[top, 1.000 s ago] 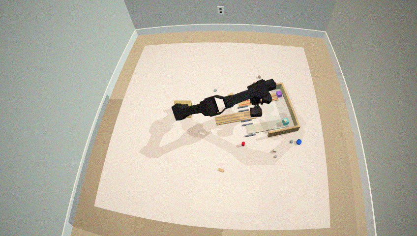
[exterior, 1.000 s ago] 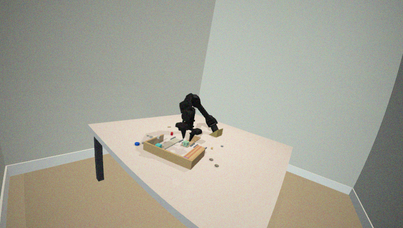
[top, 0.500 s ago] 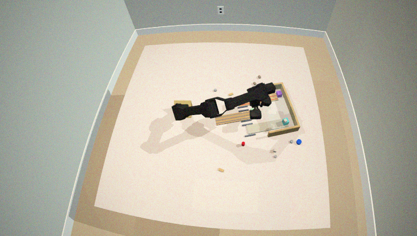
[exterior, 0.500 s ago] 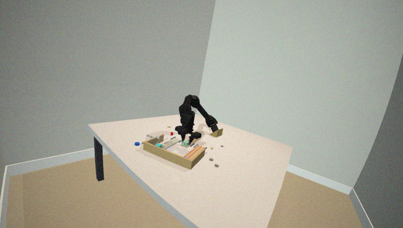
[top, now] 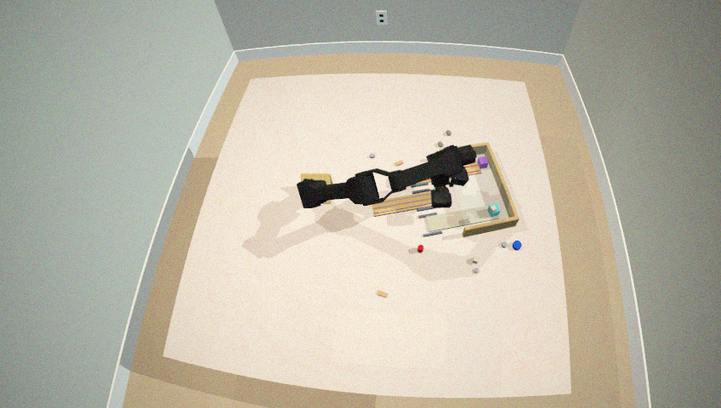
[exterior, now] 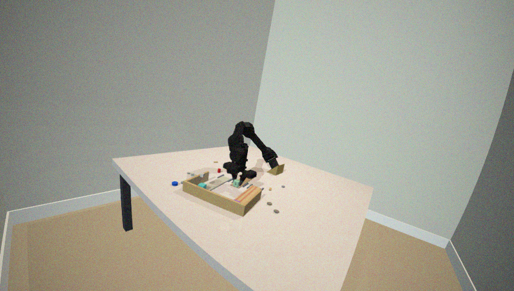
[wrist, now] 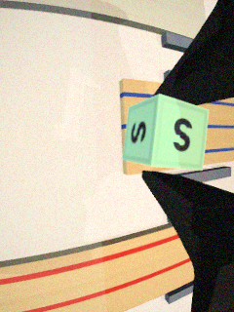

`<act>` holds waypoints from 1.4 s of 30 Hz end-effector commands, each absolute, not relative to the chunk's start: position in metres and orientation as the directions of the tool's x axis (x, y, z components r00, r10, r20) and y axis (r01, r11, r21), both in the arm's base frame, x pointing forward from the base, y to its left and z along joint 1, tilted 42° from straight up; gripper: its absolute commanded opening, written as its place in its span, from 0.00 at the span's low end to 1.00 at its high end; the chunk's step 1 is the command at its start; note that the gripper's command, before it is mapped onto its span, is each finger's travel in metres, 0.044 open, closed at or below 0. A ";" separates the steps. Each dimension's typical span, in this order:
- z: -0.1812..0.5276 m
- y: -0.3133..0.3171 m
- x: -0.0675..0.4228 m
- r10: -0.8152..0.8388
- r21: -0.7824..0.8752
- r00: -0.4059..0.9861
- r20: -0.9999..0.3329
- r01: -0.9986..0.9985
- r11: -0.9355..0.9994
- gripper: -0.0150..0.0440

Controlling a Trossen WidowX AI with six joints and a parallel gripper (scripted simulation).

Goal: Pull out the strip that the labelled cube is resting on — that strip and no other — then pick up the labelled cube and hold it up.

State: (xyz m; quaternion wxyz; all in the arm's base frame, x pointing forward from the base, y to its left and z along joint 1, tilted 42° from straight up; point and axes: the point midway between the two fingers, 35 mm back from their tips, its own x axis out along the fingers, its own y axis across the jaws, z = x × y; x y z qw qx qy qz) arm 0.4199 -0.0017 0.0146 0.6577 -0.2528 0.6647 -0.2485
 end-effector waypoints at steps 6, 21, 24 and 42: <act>0.015 -0.001 0.420 -0.663 -0.663 -0.007 -0.749 -0.009 0.749 0.43; 0.041 0.027 0.367 -0.665 -0.665 -0.010 -0.747 -0.016 0.747 0.25; 0.044 0.029 0.360 -0.666 -0.666 -0.011 -0.746 -0.017 0.746 0.25; 0.044 0.031 0.313 -0.666 -0.665 -0.013 -0.746 -0.019 0.746 0.25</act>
